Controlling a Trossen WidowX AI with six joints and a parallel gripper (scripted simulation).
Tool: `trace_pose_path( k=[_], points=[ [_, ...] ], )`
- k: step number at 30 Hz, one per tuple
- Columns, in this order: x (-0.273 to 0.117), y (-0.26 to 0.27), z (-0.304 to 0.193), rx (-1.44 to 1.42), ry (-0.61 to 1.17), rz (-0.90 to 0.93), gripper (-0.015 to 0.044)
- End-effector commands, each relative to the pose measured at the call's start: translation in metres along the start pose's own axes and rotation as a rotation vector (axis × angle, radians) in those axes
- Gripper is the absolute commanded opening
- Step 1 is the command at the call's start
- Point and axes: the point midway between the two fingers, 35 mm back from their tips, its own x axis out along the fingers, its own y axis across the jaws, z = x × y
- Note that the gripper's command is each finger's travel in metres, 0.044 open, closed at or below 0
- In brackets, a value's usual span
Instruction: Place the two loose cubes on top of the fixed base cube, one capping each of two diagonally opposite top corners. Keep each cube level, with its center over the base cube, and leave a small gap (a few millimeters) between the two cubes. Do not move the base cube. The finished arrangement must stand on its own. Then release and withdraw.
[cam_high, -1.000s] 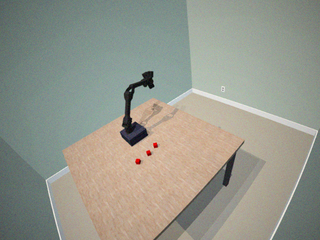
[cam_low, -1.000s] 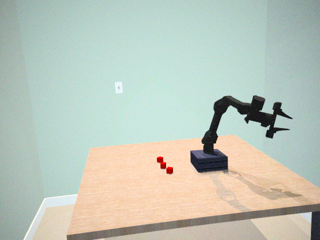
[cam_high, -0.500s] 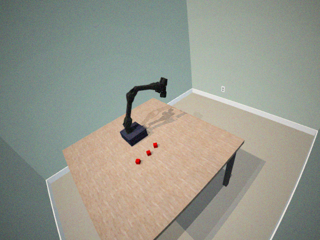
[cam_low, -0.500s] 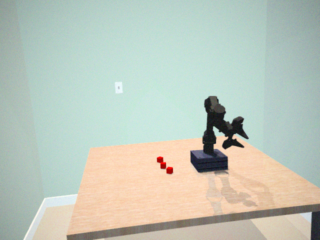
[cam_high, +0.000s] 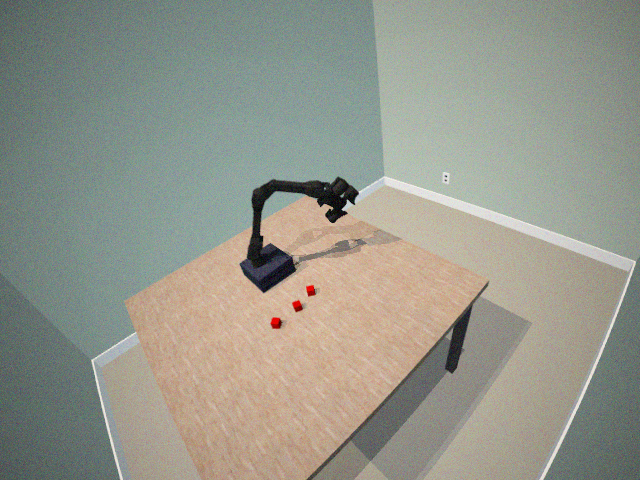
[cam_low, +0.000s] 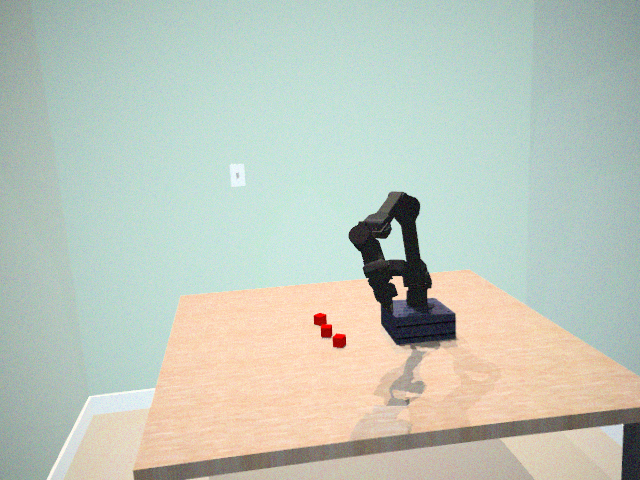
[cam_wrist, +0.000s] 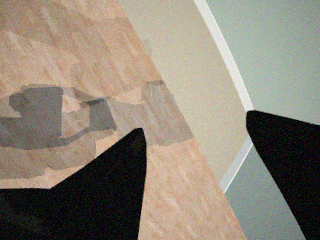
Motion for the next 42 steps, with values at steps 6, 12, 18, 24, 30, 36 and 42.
trace_pose_path(
  k=[6, 12, 18, 24, 30, 36, 42],
  points=[
    [-0.062, 0.068, -0.113, 0.396, 0.278, 0.089, 0.0265],
    [-0.108, 0.125, -0.165, 0.653, 0.439, 0.141, 0.0265],
    [-0.156, 0.188, -0.198, 0.912, 0.588, 0.193, 0.0265],
    [-0.204, 0.253, -0.212, 1.170, 0.722, 0.248, 0.0265],
    [-0.249, 0.317, -0.207, 1.428, 0.840, 0.307, 0.0265],
    [-0.259, 0.333, -0.203, 1.492, 0.867, 0.323, 0.0265],
    [-0.242, 0.350, -0.212, 1.492, 0.867, 0.323, 0.0265]
  ],
)
